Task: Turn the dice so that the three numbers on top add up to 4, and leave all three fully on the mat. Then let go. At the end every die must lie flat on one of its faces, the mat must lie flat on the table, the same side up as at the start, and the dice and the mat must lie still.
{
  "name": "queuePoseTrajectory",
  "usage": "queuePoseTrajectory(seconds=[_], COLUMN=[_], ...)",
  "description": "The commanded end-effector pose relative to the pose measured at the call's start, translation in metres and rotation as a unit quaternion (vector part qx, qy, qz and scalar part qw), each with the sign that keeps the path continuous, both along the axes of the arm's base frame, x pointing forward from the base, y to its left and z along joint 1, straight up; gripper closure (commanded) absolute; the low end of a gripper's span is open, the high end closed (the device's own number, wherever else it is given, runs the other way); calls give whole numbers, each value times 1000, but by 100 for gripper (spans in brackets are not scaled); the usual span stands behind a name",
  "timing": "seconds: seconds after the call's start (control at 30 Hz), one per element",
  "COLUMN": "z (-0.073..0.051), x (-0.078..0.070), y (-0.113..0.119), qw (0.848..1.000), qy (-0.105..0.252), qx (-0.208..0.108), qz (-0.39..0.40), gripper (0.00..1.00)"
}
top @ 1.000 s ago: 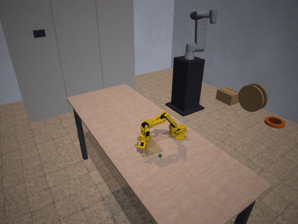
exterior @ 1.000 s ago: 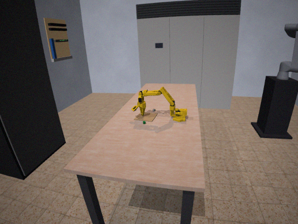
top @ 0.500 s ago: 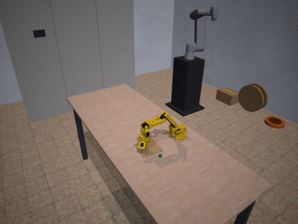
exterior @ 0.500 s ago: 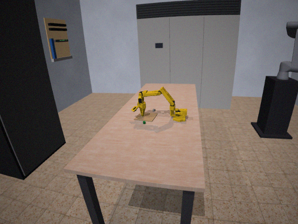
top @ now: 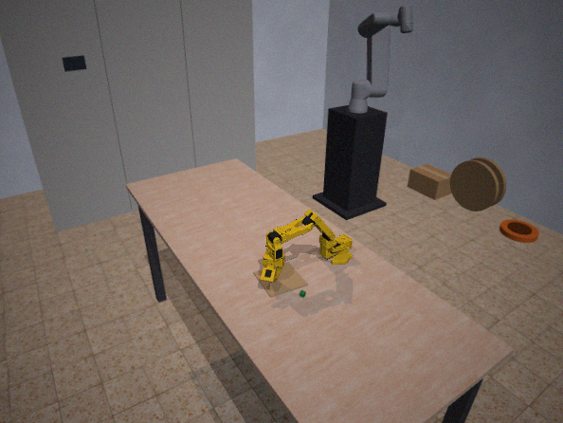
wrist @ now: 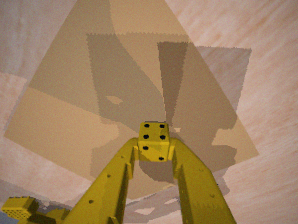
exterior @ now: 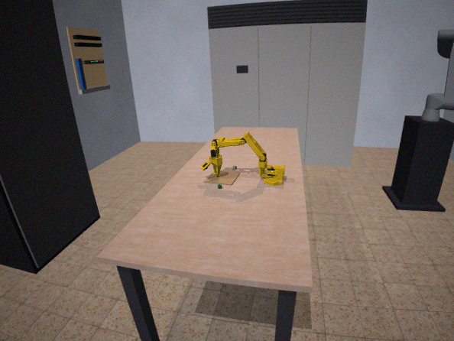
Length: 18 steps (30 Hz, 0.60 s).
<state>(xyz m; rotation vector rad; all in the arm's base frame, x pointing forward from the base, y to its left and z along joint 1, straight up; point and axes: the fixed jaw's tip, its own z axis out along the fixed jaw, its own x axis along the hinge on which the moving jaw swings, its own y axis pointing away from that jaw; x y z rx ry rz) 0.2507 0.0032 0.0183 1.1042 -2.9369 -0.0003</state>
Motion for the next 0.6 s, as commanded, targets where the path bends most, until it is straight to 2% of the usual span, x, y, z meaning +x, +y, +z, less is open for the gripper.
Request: queuePoseTrajectory(seconds=[0.0,0.57], z=[6,6], x=[4,4], y=[-1,-1], qw=[1000,1000], qy=[-17,-17], qx=[0,0], qz=[2,2], gripper=[92,78])
